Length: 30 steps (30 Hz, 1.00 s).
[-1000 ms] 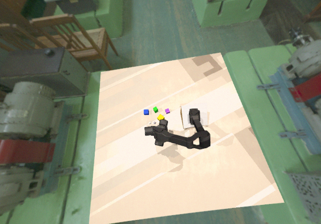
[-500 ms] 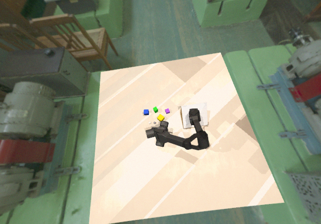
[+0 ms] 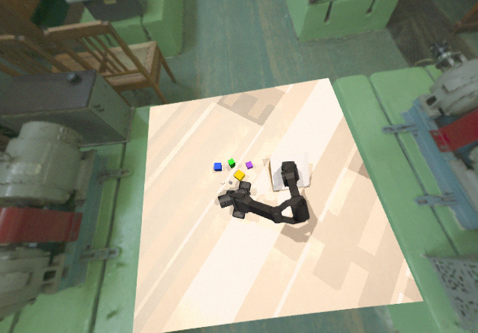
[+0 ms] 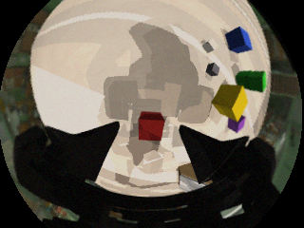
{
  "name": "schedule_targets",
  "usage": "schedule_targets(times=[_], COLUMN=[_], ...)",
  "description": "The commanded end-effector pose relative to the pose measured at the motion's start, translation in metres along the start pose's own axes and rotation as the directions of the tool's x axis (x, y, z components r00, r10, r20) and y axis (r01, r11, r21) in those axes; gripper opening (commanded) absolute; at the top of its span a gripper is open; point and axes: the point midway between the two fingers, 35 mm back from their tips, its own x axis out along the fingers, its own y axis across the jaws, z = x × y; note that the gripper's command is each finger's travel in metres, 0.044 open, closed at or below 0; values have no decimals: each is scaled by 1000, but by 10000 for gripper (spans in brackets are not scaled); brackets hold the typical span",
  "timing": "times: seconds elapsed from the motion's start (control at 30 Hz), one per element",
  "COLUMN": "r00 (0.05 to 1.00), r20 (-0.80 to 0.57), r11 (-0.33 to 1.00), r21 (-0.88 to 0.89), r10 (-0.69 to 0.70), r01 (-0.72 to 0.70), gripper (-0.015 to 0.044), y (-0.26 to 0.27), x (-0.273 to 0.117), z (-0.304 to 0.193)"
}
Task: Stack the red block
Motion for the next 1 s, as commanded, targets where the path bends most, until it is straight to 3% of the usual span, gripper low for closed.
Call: schedule_targets(times=[0.0,0.63,0.97], r00=[1000,1000,1000], r20=[0,-1,-1], r11=[1000,1000,1000], r21=[7,7,7], r10=[-1,-1,-1], r01=[1,1,1], gripper=[440,440,177], y=[-1,-1,-1], x=[8,13,13], z=[-1,-1,-1])
